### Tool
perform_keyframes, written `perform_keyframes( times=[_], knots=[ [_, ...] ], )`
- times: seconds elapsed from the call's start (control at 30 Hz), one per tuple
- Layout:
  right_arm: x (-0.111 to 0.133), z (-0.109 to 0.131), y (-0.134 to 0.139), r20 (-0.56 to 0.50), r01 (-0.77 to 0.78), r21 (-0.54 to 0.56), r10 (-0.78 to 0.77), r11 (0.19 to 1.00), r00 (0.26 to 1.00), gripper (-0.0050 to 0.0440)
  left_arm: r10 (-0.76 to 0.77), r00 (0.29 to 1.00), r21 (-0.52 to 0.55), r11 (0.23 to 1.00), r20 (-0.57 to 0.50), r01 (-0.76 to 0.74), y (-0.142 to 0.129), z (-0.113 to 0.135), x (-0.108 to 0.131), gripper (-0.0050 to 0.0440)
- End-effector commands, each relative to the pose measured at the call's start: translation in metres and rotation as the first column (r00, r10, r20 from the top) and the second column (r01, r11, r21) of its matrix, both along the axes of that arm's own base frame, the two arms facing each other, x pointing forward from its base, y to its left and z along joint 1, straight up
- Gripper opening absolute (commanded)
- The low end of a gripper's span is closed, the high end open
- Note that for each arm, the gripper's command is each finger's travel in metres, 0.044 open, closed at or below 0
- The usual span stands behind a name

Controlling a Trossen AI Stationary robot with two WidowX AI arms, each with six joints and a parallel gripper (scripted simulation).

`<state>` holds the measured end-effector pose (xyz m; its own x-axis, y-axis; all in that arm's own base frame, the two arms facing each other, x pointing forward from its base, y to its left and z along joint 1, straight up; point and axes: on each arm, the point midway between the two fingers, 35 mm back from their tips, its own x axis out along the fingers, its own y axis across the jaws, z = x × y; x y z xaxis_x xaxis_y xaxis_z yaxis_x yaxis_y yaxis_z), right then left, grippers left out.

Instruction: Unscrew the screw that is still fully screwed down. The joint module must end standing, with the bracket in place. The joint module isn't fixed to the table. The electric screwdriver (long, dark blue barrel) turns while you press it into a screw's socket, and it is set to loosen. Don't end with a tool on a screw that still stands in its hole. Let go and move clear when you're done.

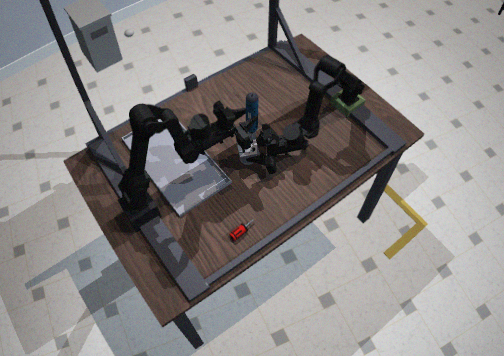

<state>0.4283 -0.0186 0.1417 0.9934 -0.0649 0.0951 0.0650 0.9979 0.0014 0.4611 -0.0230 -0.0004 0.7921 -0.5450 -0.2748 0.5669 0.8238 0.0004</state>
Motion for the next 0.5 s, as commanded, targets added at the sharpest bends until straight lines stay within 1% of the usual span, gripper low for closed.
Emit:
perform_keyframes(
  times=[0.0, 0.1, 0.27, 0.33, 0.43, 0.47],
  knots=[
    [0.0, -0.008, 0.0, -0.026, 0.0, 0.0, 0.0, 1.0, 1.0, 0.016, 0.001, 1.0, 0.004, 1.0, 0.025, -0.001, 0.001, 0.01, 0.003, 0.0243],
    [0.0, -0.005, 0.0, -0.028, 0.0, 0.001, 0.0, 1.0, 1.0, 0.016, 0.001, 1.0, 0.004, 1.0, 0.025, -0.001, 0.001, 0.01, 0.003, 0.0243],
    [0.003, 0.025, 0.0, -0.006, 0.0, -0.001, 0.0, 1.0, 1.0, 0.016, 0.001, 1.0, 0.004, 1.0, 0.025, -0.001, 0.001, 0.01, 0.003, 0.0243],
    [0.003, 0.025, 0.0, -0.006, 0.0, -0.001, 0.0, 1.0, 1.0, 0.016, 0.001, 1.0, 0.004, 1.0, 0.025, -0.001, 0.001, 0.01, 0.003, 0.0243],
    [0.005, 0.052, 0.0, -0.006, 0.0, -0.001, 0.0, 1.0, 1.0, 0.016, 0.001, 1.0, 0.004, 1.0, 0.025, -0.001, 0.001, 0.01, 0.003, 0.0243],
    [0.005, 0.066, 0.0, 0.006, 0.0, -0.001, 0.0, 1.0, 1.0, 0.016, 0.001, 1.0, 0.004, 1.0, 0.025, -0.001, 0.001, 0.01, 0.003, 0.0243]
  ],
)
